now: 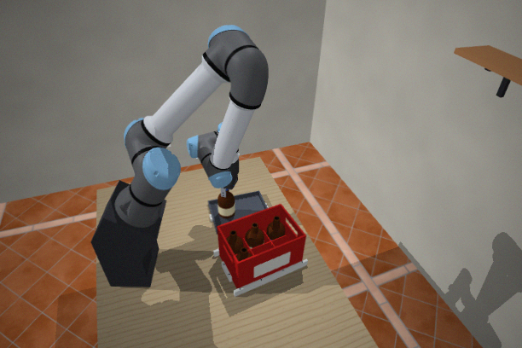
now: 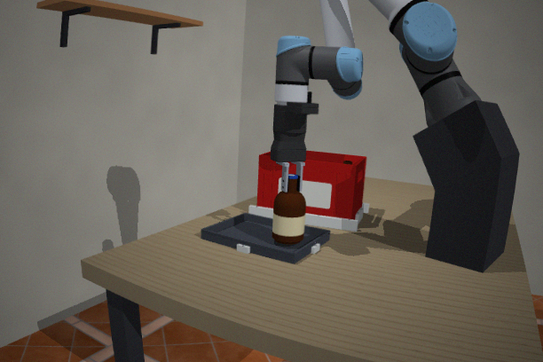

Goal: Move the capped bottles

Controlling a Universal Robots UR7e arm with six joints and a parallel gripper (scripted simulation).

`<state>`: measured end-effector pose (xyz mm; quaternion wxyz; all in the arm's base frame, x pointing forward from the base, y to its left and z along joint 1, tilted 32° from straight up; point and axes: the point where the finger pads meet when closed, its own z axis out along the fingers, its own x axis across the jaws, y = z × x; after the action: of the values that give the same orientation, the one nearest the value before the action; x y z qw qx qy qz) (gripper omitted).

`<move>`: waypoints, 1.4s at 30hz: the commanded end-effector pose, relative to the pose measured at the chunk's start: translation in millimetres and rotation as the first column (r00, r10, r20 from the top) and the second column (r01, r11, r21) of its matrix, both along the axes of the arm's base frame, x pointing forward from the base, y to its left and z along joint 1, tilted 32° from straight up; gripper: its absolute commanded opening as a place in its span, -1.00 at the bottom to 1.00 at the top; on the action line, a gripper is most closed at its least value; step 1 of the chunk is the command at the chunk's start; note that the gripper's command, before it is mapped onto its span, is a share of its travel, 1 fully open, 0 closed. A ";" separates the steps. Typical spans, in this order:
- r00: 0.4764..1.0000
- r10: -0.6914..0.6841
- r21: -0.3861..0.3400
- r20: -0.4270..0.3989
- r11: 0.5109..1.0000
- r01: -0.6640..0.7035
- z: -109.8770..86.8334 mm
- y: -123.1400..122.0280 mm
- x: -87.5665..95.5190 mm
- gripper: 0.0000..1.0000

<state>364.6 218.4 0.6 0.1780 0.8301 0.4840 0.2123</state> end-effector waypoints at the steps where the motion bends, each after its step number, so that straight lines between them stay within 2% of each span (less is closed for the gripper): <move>1: 1.000 -0.002 0.002 0.004 1.000 0.002 -0.6 -0.5 3.9 -1.00; 42: 1.000 -0.001 0.001 0.003 1.000 0.001 -3.9 -0.7 5.0 -1.00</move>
<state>368.1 217.9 -3.7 0.1781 0.8301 0.4837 0.2128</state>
